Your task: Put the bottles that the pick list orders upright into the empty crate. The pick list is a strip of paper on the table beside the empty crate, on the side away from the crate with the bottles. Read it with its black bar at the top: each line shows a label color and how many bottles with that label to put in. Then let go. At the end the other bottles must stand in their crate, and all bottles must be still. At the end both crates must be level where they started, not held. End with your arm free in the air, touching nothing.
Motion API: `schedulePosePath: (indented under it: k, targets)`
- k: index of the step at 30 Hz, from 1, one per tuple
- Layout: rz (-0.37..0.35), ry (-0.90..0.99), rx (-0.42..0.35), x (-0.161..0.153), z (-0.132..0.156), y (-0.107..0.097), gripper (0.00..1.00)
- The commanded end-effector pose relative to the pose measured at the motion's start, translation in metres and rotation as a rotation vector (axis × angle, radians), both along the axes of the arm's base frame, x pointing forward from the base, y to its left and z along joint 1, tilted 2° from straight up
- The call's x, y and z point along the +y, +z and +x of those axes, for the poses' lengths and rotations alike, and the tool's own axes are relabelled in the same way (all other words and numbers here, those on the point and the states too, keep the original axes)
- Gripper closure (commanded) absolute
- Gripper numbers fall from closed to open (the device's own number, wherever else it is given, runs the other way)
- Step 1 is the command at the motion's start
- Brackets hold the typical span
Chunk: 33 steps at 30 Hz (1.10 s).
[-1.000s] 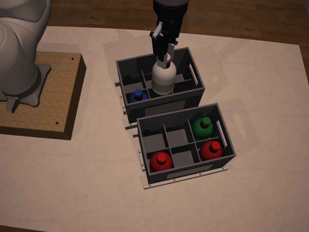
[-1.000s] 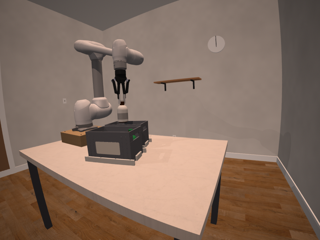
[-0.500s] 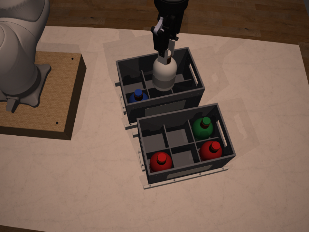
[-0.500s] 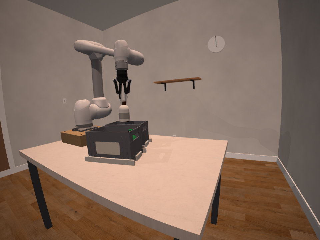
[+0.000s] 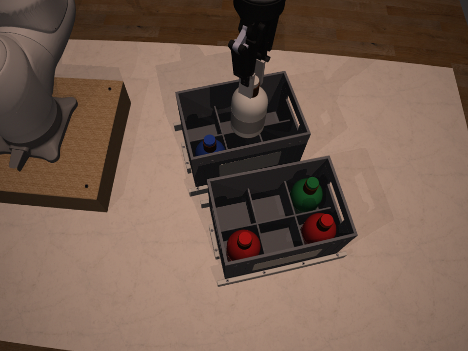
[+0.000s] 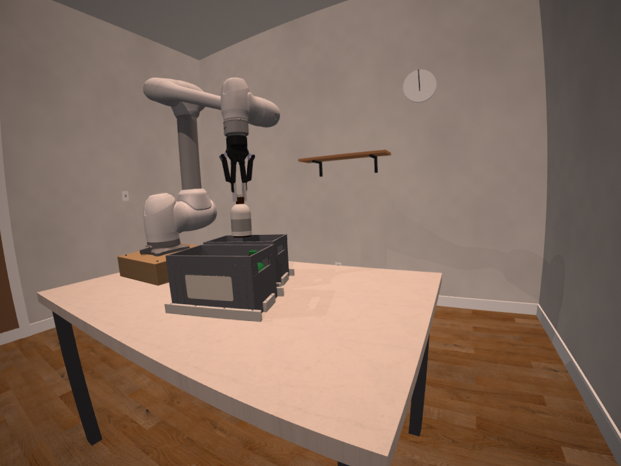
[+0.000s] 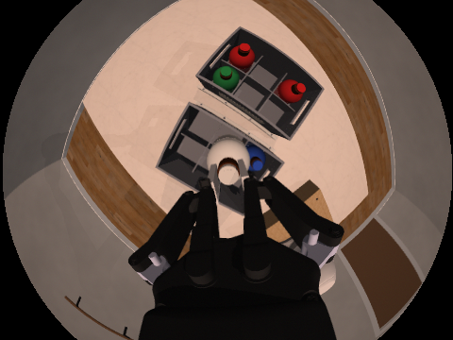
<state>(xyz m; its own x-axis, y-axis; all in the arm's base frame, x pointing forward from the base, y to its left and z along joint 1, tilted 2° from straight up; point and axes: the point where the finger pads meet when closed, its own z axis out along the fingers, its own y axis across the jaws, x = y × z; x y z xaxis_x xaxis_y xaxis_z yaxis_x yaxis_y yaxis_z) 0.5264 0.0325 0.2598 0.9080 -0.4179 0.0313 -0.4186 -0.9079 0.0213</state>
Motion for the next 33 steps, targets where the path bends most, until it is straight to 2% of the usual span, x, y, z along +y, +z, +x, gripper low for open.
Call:
schedulePosePath:
  k: [1,33]
  targets:
    - [0.0,0.0,0.0,0.0,-0.0001,0.0001,1.0]
    - [0.0,0.0,0.0,-0.0002,-0.0001,-0.0049,1.0]
